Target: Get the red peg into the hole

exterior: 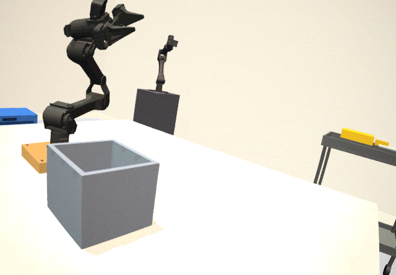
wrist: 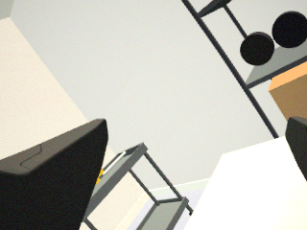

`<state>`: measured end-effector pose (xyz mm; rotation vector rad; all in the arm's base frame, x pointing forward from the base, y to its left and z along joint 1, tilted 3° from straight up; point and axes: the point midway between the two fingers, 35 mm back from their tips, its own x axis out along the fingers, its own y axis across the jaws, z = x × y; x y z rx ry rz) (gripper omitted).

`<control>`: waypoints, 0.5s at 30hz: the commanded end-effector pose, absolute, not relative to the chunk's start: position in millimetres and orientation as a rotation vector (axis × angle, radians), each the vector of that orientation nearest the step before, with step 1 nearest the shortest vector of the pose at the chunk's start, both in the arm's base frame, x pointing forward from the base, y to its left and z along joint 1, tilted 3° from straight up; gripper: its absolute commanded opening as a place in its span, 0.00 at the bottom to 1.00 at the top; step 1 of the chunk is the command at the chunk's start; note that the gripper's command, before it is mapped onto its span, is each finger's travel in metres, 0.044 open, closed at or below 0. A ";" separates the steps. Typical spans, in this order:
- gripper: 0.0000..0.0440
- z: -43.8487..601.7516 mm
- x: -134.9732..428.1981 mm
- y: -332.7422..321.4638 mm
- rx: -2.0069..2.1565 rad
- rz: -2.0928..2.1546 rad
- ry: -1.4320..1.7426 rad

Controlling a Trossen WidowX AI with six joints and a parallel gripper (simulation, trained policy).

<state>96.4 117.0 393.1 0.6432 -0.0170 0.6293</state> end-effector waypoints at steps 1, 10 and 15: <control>0.96 394.5 97.3 115.5 0.650 0.631 -0.013; 1.00 421.1 108.4 98.1 0.876 0.713 0.087; 1.00 433.6 121.2 87.1 1.032 0.745 0.156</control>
